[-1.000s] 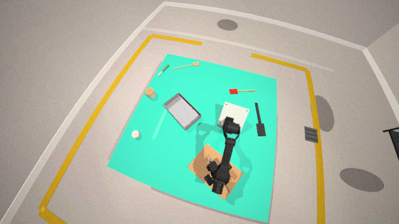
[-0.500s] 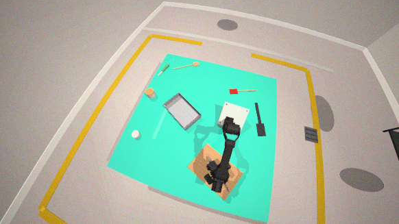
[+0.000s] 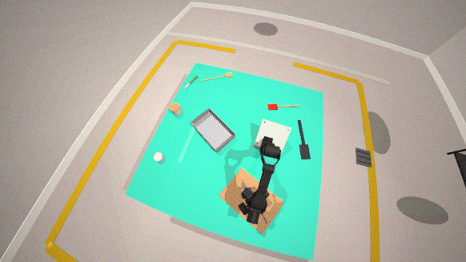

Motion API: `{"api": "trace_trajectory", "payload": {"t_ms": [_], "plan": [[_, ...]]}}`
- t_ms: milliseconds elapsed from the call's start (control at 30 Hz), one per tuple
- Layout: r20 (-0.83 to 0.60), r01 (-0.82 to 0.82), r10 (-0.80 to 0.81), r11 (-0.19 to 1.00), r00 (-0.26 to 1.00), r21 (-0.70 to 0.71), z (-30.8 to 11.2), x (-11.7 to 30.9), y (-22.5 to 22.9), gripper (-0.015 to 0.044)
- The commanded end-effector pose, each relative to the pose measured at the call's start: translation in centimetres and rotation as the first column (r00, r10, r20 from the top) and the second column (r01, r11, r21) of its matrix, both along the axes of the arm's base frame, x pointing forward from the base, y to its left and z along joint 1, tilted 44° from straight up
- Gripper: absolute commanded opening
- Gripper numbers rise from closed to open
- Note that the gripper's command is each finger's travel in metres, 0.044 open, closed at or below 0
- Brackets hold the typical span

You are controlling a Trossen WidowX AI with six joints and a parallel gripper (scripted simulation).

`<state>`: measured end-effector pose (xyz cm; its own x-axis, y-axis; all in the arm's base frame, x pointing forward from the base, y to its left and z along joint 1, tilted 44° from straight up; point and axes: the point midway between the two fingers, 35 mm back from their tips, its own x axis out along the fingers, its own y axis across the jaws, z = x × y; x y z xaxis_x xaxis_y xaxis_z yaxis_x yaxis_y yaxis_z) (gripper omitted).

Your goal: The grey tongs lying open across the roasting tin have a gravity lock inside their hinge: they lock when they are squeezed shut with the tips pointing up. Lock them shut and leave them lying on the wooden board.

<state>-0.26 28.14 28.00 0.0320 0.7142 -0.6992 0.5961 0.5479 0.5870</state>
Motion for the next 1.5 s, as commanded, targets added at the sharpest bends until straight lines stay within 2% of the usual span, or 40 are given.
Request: {"api": "trace_trajectory", "payload": {"t_ms": [0,533,567,733,1133,1467], "plan": [[0.0,0.0,0.0,1.0,1.0,0.0,0.0,0.0,0.0,0.0007],[0.0,0.0,0.0,1.0,1.0,0.0,0.0,0.0,0.0,0.0427],[0.0,0.0,0.0,1.0,1.0,0.0,0.0,0.0,0.0,0.044],[0.009,-0.002,0.002,1.0,1.0,-0.016,0.0,0.9,-0.3,0.044],[0.028,-0.024,0.028,0.992,0.999,-0.12,1.0,9.0,-5.4,0.044],[0.013,-0.017,0.018,0.998,1.0,-0.057,3.2,12.7,-10.8,0.044]]}}
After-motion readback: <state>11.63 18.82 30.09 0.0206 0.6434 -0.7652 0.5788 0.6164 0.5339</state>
